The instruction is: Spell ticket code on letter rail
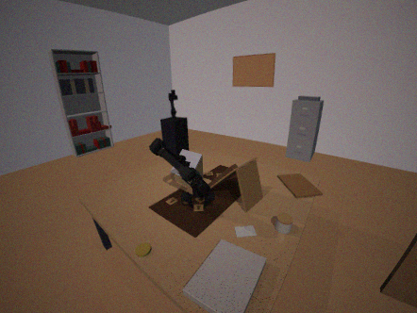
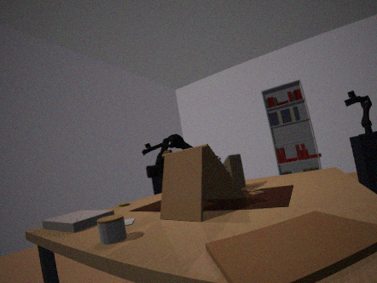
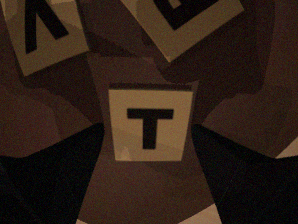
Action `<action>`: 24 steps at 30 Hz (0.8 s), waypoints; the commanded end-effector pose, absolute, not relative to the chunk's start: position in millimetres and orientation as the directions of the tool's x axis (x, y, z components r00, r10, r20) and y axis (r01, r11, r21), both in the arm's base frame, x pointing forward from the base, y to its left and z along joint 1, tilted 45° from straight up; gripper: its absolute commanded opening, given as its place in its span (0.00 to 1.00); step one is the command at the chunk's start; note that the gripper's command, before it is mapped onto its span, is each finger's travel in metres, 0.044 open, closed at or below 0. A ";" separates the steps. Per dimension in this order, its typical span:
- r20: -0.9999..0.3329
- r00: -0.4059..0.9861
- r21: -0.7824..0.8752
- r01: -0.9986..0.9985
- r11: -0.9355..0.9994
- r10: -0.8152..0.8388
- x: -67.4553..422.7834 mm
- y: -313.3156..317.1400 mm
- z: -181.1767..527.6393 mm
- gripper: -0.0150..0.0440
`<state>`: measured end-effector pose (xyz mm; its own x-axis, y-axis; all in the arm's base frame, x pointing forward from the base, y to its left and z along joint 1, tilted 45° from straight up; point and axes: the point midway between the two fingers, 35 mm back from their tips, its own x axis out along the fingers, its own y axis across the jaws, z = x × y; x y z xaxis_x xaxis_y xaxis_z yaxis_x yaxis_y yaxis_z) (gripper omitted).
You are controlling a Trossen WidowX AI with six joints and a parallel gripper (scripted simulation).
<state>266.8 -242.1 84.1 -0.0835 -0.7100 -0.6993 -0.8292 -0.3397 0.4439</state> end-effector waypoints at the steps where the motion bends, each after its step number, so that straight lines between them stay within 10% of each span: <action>1: -0.702 -0.081 0.443 -0.828 -0.344 -0.707 267.1 -241.8 83.2 0.77; 13: -0.702 -0.081 0.443 -0.828 -0.344 -0.707 266.2 -242.1 83.5 0.64; 24: -0.703 -0.081 0.442 -0.828 -0.345 -0.707 266.7 -236.1 88.9 0.25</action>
<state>266.4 -238.0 86.9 -0.0823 -0.7072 -0.7023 -0.8259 -0.3459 0.4452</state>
